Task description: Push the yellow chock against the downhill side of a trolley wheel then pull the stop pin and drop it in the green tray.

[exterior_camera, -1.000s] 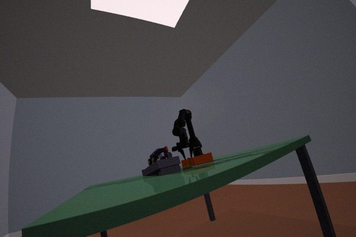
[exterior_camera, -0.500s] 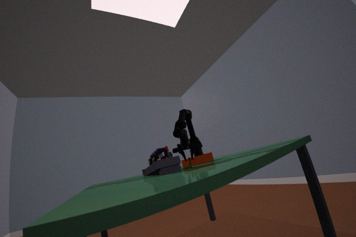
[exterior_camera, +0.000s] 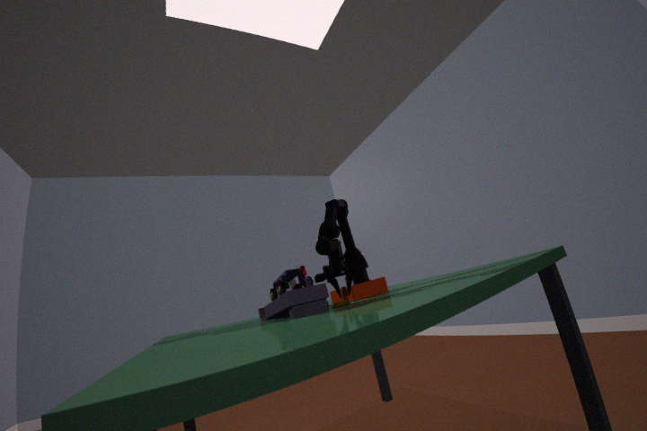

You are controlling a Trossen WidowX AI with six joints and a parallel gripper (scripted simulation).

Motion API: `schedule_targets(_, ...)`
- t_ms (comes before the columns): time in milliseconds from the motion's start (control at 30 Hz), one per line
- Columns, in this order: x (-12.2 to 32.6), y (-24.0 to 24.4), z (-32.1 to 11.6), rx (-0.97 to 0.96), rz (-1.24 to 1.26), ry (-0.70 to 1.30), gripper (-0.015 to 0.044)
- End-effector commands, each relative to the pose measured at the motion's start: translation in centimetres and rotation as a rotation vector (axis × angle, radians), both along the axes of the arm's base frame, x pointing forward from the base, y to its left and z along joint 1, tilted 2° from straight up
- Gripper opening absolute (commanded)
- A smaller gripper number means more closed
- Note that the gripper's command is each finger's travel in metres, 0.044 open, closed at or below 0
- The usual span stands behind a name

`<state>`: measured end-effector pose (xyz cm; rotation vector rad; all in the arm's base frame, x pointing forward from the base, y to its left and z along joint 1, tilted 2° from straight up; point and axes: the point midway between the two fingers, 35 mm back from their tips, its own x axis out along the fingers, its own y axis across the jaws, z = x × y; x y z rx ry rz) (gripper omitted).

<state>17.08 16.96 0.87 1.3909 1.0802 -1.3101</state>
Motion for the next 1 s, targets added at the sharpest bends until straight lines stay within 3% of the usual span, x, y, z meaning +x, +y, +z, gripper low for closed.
schedule_targets(0,0.0,0.0,0.0,0.001,0.000,-0.001,0.0078)
schedule_targets(300,0.0,0.0,0.1,0.000,0.000,0.000,0.0000)
schedule_targets(967,-0.6,-0.4,7.2,0.000,0.002,0.006,0.0000)
